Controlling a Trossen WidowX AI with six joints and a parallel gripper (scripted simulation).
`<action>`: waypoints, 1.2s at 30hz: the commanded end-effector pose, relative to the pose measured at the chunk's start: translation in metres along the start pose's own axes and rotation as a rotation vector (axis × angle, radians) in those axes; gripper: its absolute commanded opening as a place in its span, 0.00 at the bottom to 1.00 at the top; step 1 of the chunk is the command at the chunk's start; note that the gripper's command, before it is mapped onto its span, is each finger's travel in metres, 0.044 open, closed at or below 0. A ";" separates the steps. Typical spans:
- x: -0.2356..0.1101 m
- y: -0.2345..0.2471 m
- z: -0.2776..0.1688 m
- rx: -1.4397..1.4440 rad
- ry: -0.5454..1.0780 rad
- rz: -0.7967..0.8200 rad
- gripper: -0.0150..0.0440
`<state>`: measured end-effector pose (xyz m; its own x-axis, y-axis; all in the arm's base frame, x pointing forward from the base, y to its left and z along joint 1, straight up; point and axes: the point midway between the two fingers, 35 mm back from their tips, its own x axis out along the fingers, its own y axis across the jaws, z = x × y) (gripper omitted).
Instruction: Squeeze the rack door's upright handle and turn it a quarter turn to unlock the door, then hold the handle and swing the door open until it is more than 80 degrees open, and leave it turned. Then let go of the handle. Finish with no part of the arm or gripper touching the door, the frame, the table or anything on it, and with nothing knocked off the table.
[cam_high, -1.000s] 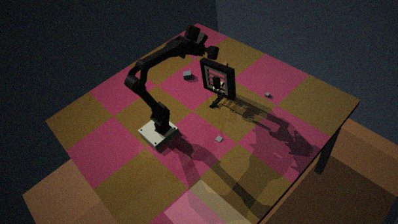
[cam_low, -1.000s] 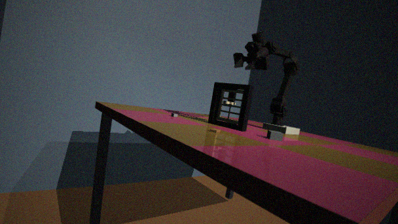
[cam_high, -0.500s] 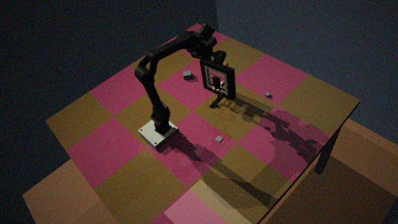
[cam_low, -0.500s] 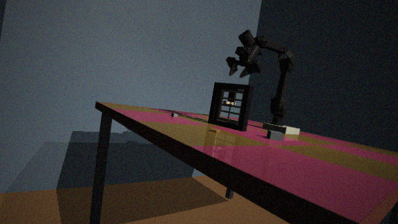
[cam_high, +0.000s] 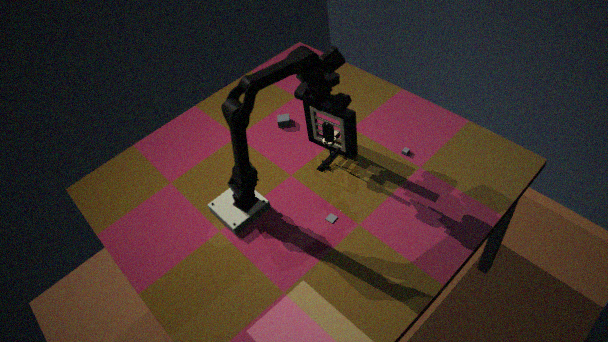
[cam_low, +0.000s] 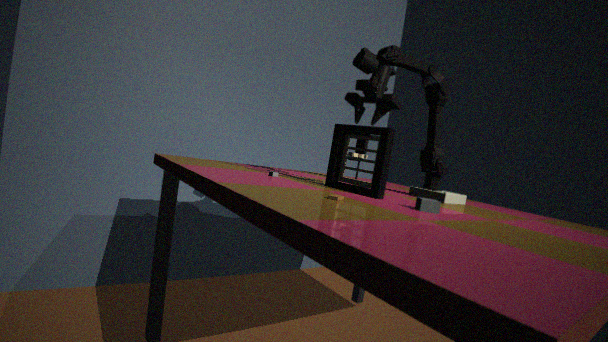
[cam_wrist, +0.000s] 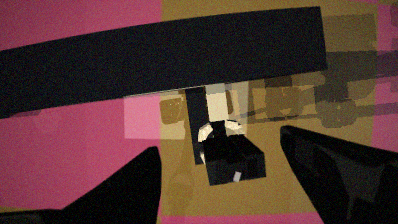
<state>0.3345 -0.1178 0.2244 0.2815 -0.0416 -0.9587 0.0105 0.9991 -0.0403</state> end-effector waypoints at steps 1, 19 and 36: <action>-0.001 -0.006 -0.007 0.004 0.074 0.031 0.74; 0.013 -0.013 -0.021 0.017 0.200 0.069 0.74; 0.040 -0.012 -0.026 0.020 0.227 0.047 0.74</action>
<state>0.3213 -0.1314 0.1860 0.0701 0.0136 -0.9974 0.0170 0.9997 0.0148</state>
